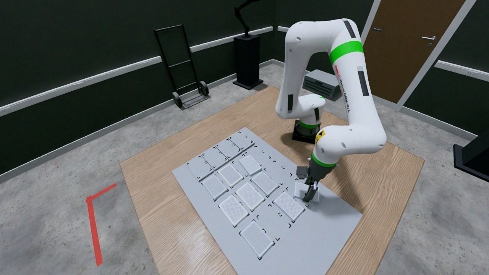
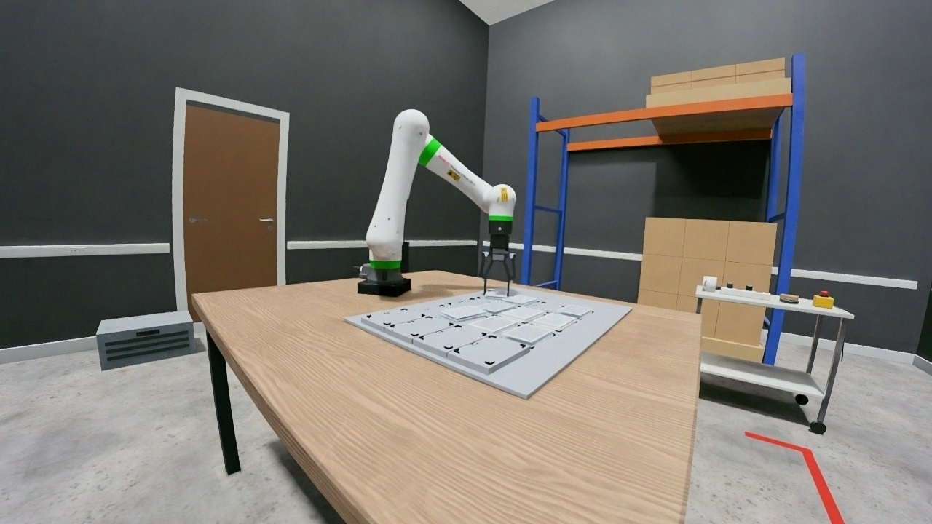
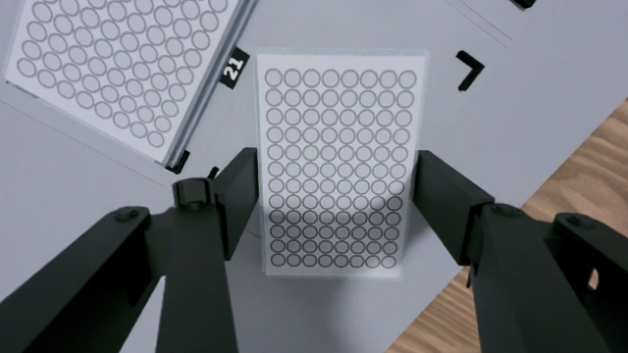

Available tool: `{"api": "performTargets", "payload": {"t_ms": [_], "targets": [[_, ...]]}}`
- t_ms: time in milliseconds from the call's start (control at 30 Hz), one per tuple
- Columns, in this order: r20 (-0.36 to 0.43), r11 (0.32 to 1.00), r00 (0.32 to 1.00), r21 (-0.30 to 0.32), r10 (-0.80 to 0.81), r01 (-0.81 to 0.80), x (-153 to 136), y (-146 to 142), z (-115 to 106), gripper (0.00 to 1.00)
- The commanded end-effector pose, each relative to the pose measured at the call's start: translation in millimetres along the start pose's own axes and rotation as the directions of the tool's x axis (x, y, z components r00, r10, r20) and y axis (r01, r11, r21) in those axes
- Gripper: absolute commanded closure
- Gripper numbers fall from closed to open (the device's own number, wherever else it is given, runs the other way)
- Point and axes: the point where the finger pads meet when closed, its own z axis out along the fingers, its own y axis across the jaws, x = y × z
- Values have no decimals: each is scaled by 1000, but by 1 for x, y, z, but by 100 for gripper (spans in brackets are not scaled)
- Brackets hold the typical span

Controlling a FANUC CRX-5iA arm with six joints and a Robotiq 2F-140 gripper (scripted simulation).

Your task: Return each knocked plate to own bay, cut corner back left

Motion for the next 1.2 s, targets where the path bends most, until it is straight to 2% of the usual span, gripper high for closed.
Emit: {"api": "performTargets", "payload": {"t_ms": [0, 400, 433, 1167], "targets": [[0, 1000, 1000, 2, 0, 0, 0, -1, -1, 42], [0, 1000, 1000, 2, 0, 0, 0, -1, -1, 43], [0, 1000, 1000, 2, 0, 0, 0, -1, -1, 90], [0, 1000, 1000, 2, 0, 0, 0, -1, -2, 90]]}}
